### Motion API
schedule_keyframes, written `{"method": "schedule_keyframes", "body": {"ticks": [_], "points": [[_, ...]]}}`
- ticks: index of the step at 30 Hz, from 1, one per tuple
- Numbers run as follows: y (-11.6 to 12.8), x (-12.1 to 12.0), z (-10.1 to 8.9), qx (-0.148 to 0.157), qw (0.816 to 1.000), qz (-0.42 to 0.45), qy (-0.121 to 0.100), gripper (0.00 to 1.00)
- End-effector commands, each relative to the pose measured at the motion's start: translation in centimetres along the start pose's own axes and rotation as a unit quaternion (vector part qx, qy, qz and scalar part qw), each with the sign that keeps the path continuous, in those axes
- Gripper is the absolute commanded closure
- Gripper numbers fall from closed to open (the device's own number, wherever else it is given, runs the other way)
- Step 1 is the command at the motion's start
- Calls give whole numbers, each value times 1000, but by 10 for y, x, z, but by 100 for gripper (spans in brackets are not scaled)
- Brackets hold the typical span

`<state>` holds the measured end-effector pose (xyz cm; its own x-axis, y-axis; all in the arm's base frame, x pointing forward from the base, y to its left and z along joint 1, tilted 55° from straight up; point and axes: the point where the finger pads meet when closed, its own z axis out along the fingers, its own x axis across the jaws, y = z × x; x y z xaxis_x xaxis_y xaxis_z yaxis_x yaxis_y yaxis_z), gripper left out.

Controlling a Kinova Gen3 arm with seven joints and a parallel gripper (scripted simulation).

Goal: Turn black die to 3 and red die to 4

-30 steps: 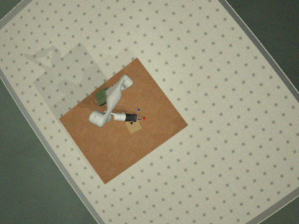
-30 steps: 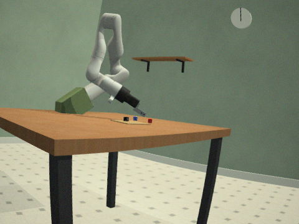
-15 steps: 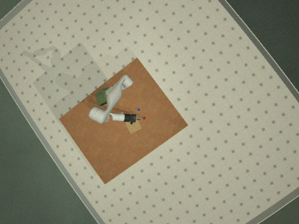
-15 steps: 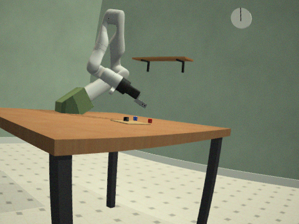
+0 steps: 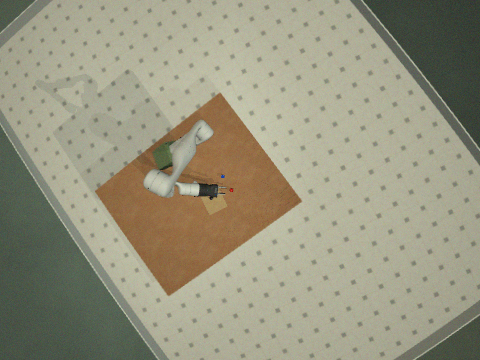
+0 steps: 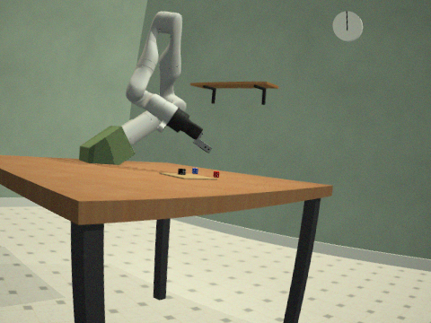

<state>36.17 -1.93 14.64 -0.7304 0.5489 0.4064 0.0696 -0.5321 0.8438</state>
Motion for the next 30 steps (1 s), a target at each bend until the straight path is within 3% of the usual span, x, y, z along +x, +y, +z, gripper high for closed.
{"method": "schedule_keyframes", "body": {"ticks": [1, 5, 7, 10, 20, 22, 24, 30], "points": [[0, 0, 0, 11, 1000, -2, 4, 30], [-3, 1, 0, 39, 999, 5, 16, 30], [-3, 1, 0, 39, 999, 5, 16, 30], [-5, 2, 0, 71, 997, 12, 28, 30], [-6, 3, 0, 231, 970, 34, 62, 30], [-4, 3, 0, 268, 961, 36, 64, 30], [-4, 3, 0, 268, 961, 36, 64, 30], [10, 0, 4, 370, 927, 34, 54, 30]]}}
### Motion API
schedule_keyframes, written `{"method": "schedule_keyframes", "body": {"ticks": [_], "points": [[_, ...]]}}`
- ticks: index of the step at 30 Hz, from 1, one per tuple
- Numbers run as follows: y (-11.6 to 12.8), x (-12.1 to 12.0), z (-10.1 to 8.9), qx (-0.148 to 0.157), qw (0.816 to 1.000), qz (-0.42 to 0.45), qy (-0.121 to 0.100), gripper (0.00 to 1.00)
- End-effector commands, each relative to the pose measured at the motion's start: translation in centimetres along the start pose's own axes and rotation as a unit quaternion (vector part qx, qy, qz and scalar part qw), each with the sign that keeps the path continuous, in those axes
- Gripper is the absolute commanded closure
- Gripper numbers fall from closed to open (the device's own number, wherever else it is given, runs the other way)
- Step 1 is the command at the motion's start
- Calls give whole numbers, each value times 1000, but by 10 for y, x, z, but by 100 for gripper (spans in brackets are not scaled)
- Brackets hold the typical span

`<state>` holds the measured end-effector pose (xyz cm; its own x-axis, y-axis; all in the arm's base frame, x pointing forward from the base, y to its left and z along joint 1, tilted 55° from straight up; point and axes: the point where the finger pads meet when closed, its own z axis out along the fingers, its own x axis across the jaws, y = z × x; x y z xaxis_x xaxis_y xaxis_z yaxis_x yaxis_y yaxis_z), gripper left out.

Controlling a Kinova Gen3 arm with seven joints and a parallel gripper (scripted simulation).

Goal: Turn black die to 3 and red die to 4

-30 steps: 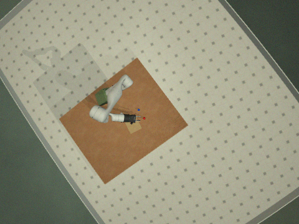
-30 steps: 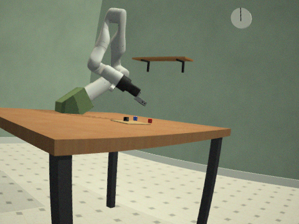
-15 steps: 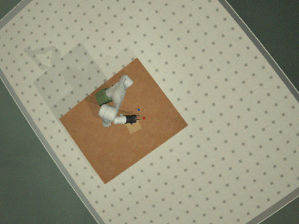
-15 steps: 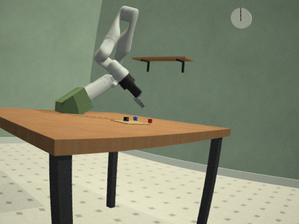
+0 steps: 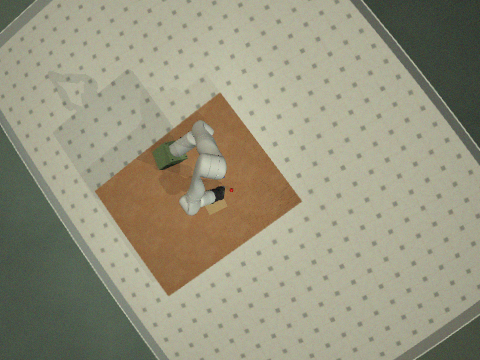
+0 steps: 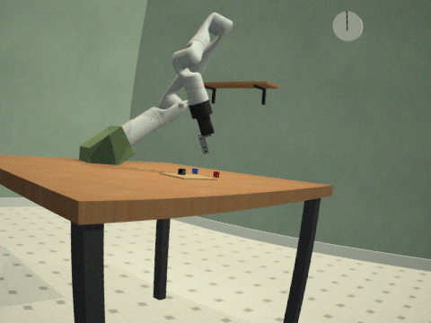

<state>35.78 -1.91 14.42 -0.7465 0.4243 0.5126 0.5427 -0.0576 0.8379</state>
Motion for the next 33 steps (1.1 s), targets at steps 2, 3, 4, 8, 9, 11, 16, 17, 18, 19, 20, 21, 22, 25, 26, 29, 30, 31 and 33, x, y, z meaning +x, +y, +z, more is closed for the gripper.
{"method": "schedule_keyframes", "body": {"ticks": [2, 3, 4, 8, 9, 11, 16, 17, 18, 19, 20, 21, 22, 25, 26, 29, 30, 31, 33], "points": [[21, -1, -5, 76, 997, -25, -18, 30], [25, -1, -6, 90, 995, -25, -23, 30], [29, -1, -7, 103, 994, -25, -29, 30], [44, 1, -10, 146, 988, -25, -50, 30], [47, 1, -11, 154, 986, -26, -56, 30], [47, 1, -11, 154, 986, -26, -56, 30], [62, 4, -13, 183, 980, -28, -76, 30], [64, 4, -13, 187, 979, -29, -79, 30], [65, 4, -13, 190, 978, -29, -82, 30], [67, 5, -13, 192, 977, -29, -84, 30], [68, 5, -14, 194, 977, -30, -85, 30], [69, 5, -14, 196, 976, -30, -87, 30], [69, 5, -14, 196, 976, -30, -88, 30], [70, 5, -14, 197, 976, -30, -88, 30], [70, 5, -14, 197, 976, -30, -88, 30], [70, 5, -14, 197, 976, -30, -88, 0], [70, 5, -14, 197, 976, -30, -88, 0], [70, 5, -14, 197, 976, -30, -88, 0], [70, 5, -14, 197, 976, -30, -88, 0]]}}
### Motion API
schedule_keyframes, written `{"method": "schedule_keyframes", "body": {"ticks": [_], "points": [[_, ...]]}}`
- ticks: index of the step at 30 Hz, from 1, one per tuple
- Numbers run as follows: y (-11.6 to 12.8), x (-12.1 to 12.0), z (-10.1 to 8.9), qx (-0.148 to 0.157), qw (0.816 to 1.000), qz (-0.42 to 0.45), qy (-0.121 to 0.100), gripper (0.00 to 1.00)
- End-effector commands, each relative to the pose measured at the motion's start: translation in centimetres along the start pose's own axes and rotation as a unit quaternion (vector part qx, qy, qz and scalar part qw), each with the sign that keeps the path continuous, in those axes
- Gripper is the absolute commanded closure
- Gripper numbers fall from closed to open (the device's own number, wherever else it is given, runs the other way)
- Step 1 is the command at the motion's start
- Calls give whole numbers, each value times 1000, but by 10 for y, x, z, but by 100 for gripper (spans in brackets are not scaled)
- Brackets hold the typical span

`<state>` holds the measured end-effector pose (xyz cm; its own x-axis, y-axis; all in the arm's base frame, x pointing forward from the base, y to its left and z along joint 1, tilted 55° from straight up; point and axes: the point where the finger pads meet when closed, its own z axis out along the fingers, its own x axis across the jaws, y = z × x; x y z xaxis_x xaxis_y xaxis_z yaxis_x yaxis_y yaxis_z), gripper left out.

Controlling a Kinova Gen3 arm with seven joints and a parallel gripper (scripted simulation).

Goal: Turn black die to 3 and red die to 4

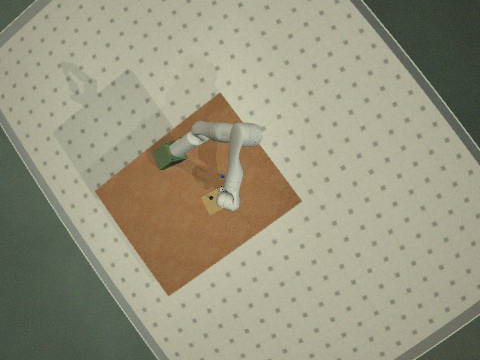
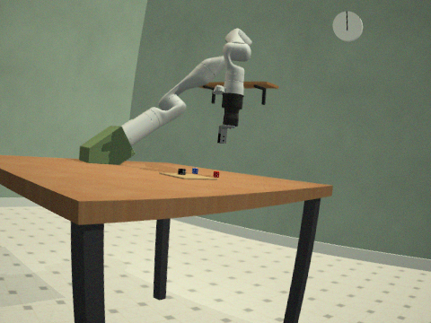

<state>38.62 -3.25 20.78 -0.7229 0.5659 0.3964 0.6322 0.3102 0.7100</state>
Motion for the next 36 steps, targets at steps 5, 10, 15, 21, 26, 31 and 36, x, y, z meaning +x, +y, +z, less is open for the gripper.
{"method": "schedule_keyframes", "body": {"ticks": [5, 10, 15, 21, 26, 31, 36], "points": [[0, 0, 0, 0, 1000, 1, -1, 0], [-5, 0, 34, -2, 999, 50, 3, 0], [-7, 0, 43, -1, 998, 63, 4, 0], [-7, 0, 43, -1, 998, 63, 4, 30], [-7, 0, 43, -1, 998, 63, 4, 30], [-7, 0, 43, -1, 998, 63, 4, 30], [-7, 0, 43, -1, 998, 63, 4, 30]]}}
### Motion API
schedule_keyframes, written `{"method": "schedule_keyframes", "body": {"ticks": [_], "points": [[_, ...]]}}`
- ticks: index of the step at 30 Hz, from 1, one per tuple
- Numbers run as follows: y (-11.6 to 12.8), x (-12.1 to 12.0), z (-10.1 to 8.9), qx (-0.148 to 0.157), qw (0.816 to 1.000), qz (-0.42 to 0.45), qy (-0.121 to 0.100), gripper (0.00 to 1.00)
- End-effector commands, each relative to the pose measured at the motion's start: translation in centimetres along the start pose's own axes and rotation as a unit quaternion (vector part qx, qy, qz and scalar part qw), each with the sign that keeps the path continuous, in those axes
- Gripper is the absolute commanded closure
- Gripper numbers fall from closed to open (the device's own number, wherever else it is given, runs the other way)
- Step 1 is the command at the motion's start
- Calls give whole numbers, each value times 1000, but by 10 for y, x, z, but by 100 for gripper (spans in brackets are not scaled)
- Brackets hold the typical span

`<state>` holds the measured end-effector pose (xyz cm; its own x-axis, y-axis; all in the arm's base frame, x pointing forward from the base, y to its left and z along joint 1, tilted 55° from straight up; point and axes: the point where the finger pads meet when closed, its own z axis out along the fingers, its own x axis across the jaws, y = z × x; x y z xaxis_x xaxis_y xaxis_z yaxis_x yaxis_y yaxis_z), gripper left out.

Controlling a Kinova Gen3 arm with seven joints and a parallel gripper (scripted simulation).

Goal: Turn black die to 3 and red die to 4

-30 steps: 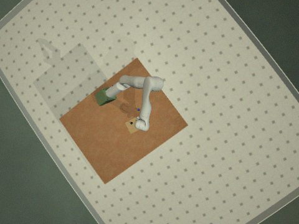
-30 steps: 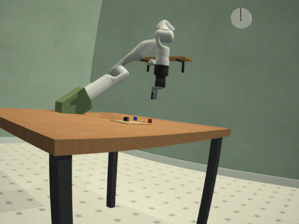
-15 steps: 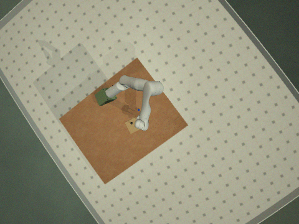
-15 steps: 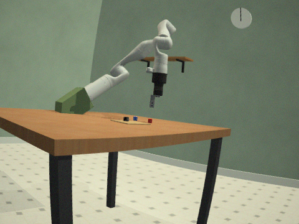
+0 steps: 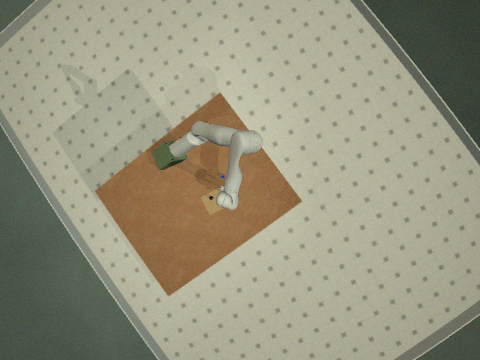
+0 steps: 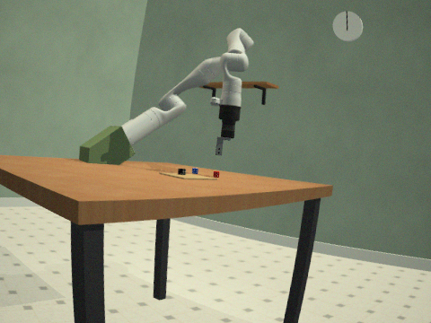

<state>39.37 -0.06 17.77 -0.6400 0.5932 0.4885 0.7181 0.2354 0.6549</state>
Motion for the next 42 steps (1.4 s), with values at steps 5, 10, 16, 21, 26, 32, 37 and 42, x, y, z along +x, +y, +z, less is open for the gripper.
{"method": "schedule_keyframes", "body": {"ticks": [5, 10, 16, 21, 26, 32, 37, 42], "points": [[0, -1, -1, 0, 1000, 0, -1, 30], [0, -1, -1, 0, 1000, 0, -1, 30], [0, -1, -1, 0, 1000, 0, -1, 30], [0, -1, 0, 0, 1000, 0, -1, 30], [0, -1, 2, 0, 1000, 0, -1, 30], [0, -1, 7, 0, 1000, 0, -1, 30], [0, -1, 13, 0, 1000, 0, -1, 30], [0, -1, 21, 0, 1000, 0, -1, 30]]}}
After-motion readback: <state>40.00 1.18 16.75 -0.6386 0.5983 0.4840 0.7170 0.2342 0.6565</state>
